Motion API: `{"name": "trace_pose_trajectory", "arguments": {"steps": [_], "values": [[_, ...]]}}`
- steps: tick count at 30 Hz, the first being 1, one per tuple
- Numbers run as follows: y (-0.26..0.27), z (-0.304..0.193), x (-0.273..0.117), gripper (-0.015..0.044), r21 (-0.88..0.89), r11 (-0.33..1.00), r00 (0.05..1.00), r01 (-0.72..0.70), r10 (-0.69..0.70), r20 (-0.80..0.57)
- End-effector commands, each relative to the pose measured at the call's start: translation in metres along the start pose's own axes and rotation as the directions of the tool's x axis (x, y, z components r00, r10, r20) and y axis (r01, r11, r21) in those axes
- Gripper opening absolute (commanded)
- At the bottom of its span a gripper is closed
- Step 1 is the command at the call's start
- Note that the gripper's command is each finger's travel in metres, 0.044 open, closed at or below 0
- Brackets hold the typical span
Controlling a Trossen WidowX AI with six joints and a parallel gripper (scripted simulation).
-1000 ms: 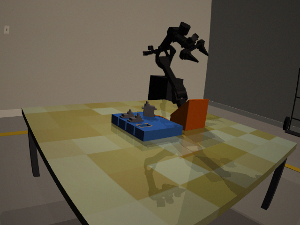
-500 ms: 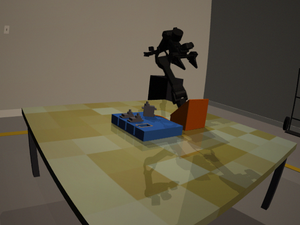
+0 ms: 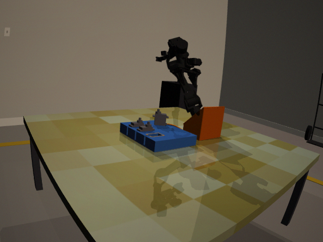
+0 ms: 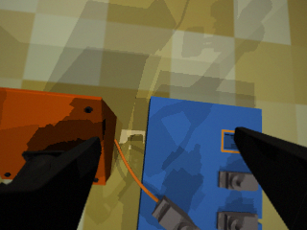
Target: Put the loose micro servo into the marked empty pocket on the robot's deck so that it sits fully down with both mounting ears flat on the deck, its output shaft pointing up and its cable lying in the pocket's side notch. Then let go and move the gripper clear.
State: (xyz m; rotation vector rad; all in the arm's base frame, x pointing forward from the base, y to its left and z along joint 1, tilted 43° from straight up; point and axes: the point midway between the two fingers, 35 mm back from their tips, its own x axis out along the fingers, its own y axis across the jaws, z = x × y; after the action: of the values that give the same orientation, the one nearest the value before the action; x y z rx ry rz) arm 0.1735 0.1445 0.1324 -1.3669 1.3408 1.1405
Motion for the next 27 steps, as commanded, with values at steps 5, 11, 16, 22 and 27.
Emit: {"name": "trace_pose_trajectory", "arguments": {"steps": [5,11,16,22,27], "values": [[-0.015,-0.039,0.017,0.044,-0.175,0.984,0.99,-0.022,-0.003,-0.138],[-0.022,-0.07,0.028,0.044,-0.307,0.948,0.97,-0.085,0.009,-0.241],[-0.025,-0.096,0.035,0.044,-0.407,0.898,0.946,-0.166,0.028,-0.324],[-0.024,-0.126,0.043,0.044,-0.507,0.812,0.906,-0.289,0.061,-0.418],[-0.02,-0.15,0.049,0.044,-0.572,0.715,0.866,-0.401,0.094,-0.491]]}}
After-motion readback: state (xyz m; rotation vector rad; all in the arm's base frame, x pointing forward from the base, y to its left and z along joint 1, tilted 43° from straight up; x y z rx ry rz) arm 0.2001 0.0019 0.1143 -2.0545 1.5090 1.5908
